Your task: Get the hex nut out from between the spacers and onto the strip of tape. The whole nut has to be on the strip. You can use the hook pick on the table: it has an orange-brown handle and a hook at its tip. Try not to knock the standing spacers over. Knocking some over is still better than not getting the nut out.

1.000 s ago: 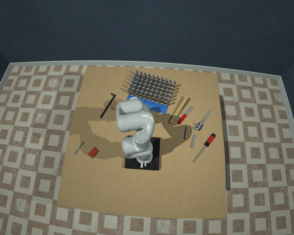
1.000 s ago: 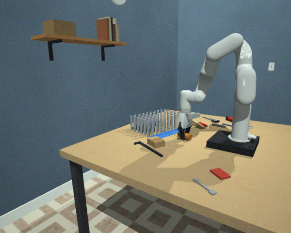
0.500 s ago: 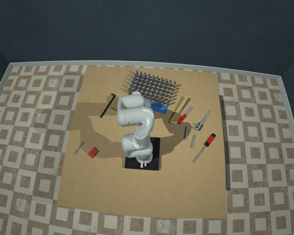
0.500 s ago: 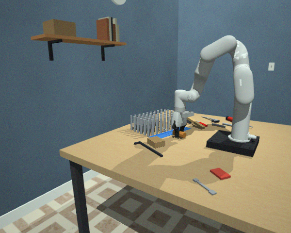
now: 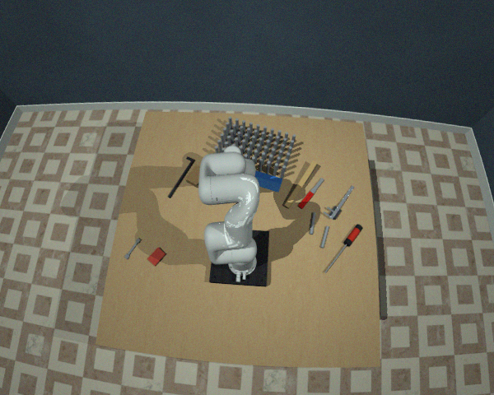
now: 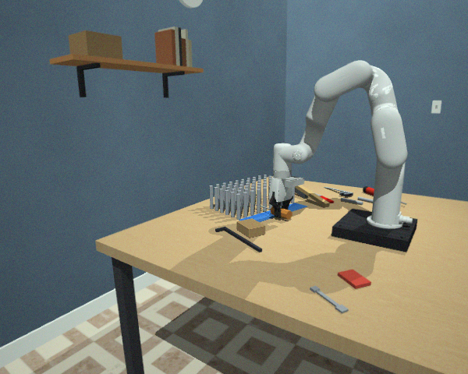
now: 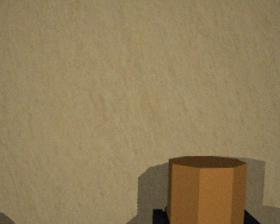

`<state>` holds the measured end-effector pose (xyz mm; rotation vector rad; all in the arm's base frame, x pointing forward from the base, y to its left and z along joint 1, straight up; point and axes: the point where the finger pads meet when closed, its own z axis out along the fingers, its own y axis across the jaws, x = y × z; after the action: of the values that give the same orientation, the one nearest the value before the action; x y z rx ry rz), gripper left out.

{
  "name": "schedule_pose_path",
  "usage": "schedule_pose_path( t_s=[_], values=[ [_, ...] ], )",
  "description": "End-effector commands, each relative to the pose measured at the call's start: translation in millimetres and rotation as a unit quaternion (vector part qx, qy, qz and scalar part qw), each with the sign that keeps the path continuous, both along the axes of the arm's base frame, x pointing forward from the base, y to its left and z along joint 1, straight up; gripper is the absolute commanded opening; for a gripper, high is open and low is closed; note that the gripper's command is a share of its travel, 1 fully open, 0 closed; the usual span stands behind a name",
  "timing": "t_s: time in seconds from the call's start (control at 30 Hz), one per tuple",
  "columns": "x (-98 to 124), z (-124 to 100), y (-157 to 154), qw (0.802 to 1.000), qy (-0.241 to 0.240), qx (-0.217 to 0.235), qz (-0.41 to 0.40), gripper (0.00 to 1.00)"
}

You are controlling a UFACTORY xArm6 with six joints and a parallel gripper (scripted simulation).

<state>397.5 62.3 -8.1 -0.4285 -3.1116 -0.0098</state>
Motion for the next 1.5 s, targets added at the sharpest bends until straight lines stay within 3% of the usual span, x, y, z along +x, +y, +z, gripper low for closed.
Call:
schedule_pose_path(
  t_s=[0.0,1.47],
  values=[
    [10.1,1.0,-2.1,1.0,-0.002,0.0,0.0,0.0],
    [30.6,1.8,-6.7,1.0,-0.002,0.0,0.0,0.0]
  ],
)
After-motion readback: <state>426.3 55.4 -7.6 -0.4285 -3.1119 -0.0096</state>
